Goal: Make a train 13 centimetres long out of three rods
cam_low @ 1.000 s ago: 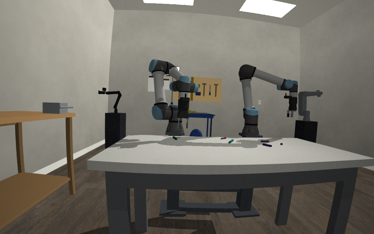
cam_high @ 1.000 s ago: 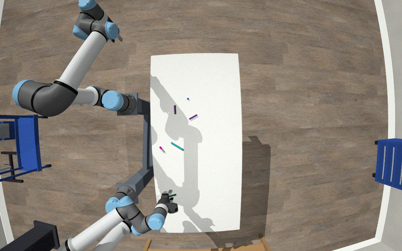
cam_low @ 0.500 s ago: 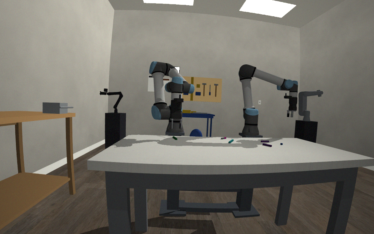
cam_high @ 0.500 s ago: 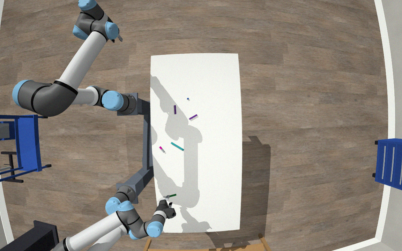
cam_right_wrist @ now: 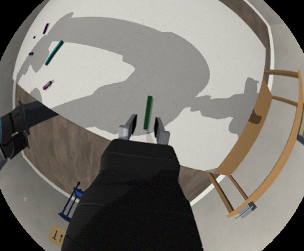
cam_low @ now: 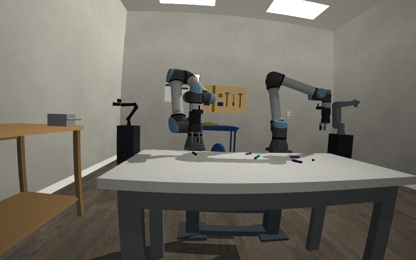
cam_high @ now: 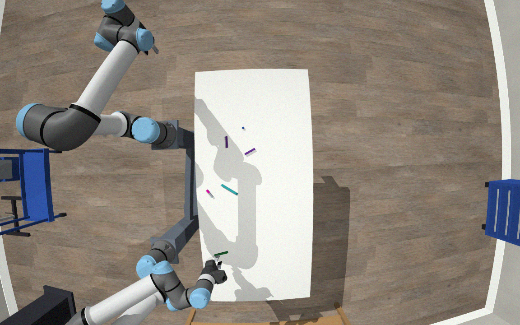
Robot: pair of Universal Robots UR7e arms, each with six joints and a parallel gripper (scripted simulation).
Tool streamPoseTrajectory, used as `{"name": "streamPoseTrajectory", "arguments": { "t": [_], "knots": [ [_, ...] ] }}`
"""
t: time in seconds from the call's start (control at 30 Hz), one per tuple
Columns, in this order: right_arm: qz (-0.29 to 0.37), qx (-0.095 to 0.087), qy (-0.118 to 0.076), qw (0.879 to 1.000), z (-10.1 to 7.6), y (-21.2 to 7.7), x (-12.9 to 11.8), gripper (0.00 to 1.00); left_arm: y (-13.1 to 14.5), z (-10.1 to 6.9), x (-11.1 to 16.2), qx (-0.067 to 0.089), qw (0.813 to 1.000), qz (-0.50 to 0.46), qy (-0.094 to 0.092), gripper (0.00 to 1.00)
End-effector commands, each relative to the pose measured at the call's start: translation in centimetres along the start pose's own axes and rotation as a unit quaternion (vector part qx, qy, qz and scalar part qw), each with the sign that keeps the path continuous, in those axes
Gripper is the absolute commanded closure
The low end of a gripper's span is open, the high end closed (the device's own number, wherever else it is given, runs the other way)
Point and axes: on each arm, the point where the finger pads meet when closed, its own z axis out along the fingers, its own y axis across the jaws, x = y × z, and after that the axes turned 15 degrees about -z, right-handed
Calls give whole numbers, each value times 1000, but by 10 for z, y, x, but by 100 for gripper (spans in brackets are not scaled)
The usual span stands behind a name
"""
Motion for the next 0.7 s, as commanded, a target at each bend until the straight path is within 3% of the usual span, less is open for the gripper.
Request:
{"name": "streamPoseTrajectory", "arguments": {
  "t": [0.0,0.67],
  "knots": [
    [0,0,1,1000,0,0,0,46,0,0,0,0,1000,0,-1,0],
    [0,0,0,1000,2,0,0,46,0,0,0,0,1000,0,-1,0]
  ]
}}
